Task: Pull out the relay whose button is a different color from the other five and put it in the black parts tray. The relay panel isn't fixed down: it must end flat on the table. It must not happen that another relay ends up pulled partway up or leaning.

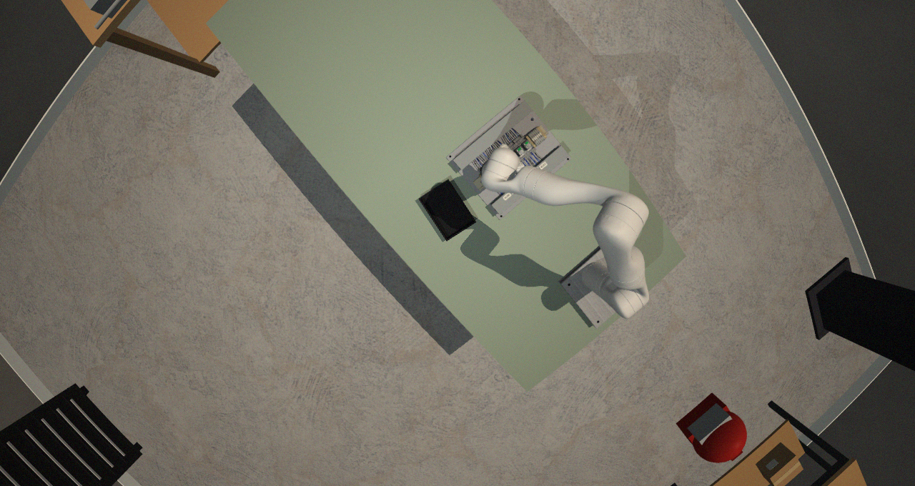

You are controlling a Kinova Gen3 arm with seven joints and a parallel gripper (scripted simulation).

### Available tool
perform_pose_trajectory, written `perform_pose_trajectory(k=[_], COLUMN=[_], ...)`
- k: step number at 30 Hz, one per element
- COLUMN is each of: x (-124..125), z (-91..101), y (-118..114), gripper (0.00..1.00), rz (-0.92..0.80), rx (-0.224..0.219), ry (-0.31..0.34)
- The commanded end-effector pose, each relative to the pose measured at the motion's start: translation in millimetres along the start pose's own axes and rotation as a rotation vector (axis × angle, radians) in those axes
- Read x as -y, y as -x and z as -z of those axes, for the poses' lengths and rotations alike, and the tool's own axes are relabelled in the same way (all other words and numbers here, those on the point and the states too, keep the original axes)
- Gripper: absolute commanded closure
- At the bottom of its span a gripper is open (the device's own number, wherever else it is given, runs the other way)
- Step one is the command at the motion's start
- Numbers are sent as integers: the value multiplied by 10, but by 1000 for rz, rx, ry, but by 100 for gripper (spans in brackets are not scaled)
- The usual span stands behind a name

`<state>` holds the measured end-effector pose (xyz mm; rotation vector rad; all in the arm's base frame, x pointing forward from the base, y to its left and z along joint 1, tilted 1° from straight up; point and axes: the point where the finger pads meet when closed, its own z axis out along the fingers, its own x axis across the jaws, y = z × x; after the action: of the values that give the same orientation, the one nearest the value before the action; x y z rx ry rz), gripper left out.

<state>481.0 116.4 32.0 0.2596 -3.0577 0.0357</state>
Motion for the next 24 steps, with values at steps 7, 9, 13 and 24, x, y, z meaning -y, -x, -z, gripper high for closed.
perform_pose_trajectory(k=[7,9,13,24], x=[-1,-1,-1,-1], z=[10,10,10,12], y=[10,10,10,3], gripper=[100,100,100,100], rz=[0,0,0,0], rx=[-17,-18,-17,8], ry=[0,0,0,0])
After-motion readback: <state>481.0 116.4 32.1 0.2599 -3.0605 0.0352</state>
